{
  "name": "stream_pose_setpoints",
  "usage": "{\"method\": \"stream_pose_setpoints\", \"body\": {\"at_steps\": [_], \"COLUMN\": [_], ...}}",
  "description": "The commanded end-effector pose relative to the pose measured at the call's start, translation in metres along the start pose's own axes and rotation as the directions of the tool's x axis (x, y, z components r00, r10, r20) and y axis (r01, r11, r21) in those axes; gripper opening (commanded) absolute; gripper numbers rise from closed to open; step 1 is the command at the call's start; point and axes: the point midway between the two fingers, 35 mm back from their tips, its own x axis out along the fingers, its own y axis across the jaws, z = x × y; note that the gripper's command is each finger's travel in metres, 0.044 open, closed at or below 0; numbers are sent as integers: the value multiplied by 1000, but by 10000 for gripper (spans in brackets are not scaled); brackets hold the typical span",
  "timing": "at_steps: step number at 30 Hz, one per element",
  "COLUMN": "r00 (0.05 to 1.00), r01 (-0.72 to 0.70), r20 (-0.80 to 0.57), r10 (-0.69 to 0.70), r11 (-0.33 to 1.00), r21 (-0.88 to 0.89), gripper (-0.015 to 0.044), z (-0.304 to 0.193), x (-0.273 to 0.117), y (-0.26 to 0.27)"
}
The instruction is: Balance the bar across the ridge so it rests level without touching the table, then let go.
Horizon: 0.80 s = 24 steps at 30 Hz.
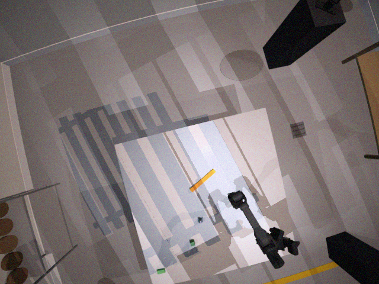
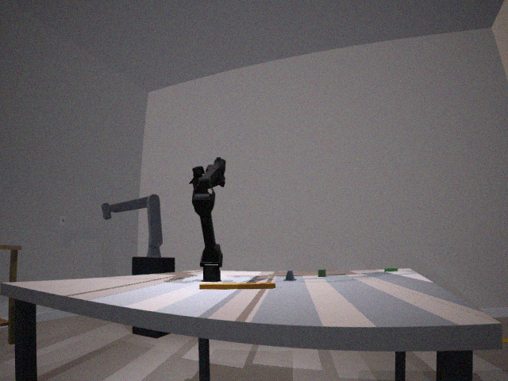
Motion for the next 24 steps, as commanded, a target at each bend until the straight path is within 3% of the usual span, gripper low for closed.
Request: {"method": "stream_pose_setpoints", "body": {"at_steps": [1,24], "r00": [997,865], "r01": [-47,-140], "r20": [-64,-390], "r10": [52,315], "r11": [996,898], "r21": [73,416], "gripper": [315,315], "z": [-19,-97], "x": [-2,-57], "y": [17,95]}}
